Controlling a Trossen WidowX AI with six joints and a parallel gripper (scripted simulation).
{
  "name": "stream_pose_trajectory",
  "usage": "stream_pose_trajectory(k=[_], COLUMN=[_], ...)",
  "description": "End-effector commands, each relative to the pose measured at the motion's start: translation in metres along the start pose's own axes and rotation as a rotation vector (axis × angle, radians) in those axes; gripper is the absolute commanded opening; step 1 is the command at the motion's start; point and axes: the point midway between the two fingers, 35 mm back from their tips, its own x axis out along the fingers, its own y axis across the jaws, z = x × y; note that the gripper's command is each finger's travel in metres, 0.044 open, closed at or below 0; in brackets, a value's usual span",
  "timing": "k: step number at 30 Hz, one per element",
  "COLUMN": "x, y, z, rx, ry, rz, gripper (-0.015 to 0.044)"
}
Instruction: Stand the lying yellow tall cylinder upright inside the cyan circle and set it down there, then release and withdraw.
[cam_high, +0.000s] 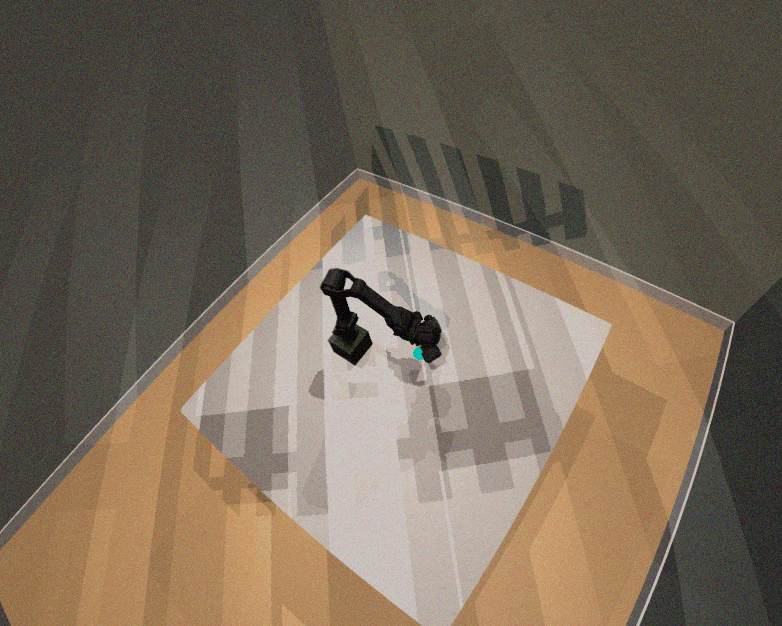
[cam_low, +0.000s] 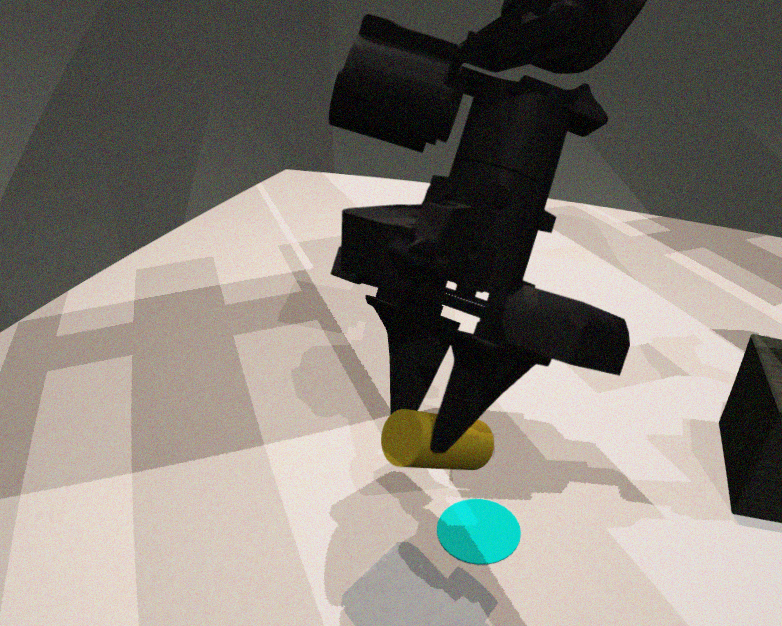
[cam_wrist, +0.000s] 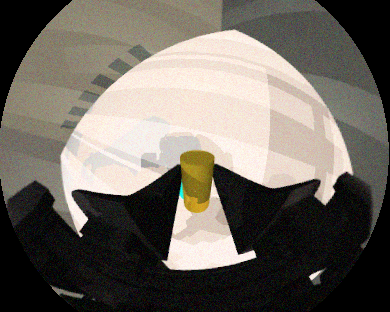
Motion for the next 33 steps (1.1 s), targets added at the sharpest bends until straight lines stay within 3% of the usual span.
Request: stream_pose_trajectory(k=[1, 33], x=[0.0013, 0.0032], y=[-0.0005, -0.0099], z=[0.0001, -0.0022], rx=[0.0, 0.017], ry=[-0.03, -0.261], rz=[0.009, 0.033], gripper=[0.0105, 0.0105])
